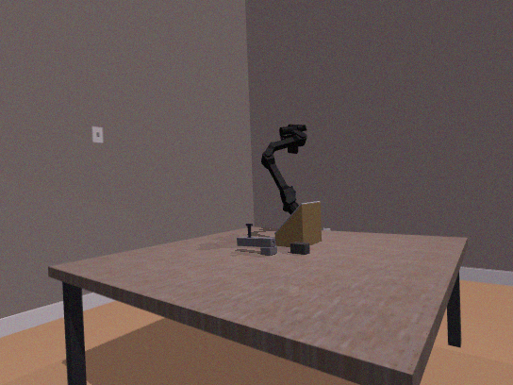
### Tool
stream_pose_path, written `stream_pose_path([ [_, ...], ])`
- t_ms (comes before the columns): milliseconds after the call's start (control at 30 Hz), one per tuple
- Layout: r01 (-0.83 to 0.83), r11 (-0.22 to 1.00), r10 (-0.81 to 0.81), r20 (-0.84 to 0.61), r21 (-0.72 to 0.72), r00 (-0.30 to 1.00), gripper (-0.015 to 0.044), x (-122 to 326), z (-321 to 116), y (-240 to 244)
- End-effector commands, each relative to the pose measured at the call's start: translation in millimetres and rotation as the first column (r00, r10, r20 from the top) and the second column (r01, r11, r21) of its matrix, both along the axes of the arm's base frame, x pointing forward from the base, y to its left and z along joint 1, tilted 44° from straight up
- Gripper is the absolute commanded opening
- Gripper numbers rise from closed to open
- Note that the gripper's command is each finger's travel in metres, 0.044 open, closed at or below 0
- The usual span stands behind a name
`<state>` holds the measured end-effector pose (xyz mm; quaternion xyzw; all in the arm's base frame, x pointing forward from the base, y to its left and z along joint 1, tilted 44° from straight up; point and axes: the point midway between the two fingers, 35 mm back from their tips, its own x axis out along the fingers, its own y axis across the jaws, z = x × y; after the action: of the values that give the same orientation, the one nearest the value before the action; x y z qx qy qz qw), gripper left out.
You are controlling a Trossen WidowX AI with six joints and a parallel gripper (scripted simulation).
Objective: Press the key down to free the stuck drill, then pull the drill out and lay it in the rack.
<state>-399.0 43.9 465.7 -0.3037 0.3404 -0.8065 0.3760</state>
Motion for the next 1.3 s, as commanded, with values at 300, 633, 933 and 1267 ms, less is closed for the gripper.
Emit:
stream_pose_path([
  [300,0.022,1.0,-0.022,0.012,-0.021,1.0,0.0137,-1.1,0.5,8.3],
  [633,0.385,0.871,-0.333,0.209,-0.306,0.92,0.0,0.8,-2.6,141.6],
  [933,0.689,0.541,-0.548,0.42,-0.482,0.724,0.0,41.9,-27.3,271.3],
  [1267,0.846,0.021,-0.637,0.646,-0.532,0.422,0.0,141.4,-74.3,393.4],
])
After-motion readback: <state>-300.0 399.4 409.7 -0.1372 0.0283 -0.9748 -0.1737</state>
